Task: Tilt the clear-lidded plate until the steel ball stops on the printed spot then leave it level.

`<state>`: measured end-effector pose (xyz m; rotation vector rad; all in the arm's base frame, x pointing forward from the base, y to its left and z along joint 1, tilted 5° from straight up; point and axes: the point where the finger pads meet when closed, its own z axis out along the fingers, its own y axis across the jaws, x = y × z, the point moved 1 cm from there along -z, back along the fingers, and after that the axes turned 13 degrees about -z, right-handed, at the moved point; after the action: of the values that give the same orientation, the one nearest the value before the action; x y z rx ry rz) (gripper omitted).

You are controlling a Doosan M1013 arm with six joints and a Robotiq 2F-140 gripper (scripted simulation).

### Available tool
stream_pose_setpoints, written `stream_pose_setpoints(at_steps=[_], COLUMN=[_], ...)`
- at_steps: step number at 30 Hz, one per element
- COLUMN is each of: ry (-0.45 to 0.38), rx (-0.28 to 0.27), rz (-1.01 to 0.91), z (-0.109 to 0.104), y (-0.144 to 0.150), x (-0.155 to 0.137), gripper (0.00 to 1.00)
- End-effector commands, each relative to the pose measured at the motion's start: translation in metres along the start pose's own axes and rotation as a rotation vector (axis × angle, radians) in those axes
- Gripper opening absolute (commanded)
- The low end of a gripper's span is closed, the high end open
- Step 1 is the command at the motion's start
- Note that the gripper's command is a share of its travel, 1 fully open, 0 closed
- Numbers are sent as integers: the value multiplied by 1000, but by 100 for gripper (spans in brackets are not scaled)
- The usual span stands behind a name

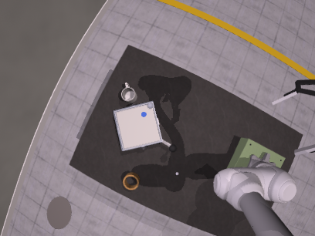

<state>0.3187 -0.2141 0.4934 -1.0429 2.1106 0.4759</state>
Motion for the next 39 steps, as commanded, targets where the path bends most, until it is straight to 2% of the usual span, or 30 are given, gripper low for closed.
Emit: stream_pose_setpoints(at_steps=[1,2,3,5,6,7,9,10,11,12,13,14,15,20,22,23,24,28,30,31,36,37,39], ry=[105,105,144,144,185,225,225,266,266,305,305,344,344,453,453,485,515,569,612,612,683,692,692], rx=[-79,-79,-103,-103,-126,-148,-148,-167,-167,-186,-186,-202,-202,-241,-241,-251,-259,-272,-281,-281,-291,-291,-291], rz=[0,0,-10,-10,-23,-40,-40,-59,-59,-82,-82,-107,-107,-195,-195,-228,-261,-329,-396,-396,-539,-561,-561], z=[61,70,81,81,110,120,136,149,158,170,180,192,202,257,257,283,299,336,362,367,428,437,437], y=[-30,-34,-36,-36,-45,-46,-52,-53,-56,-57,-60,-60,-63,-67,-67,-69,-69,-69,-66,-67,-58,-56,-56], x=[17,19,22,22,29,31,35,37,39,41,42,44,45,51,51,52,53,52,51,51,44,42,42], gripper=[100,100,100,100,100,100,100,100,100,100,100,100,100,100,100,100,100,100,100,100,100,100,100])
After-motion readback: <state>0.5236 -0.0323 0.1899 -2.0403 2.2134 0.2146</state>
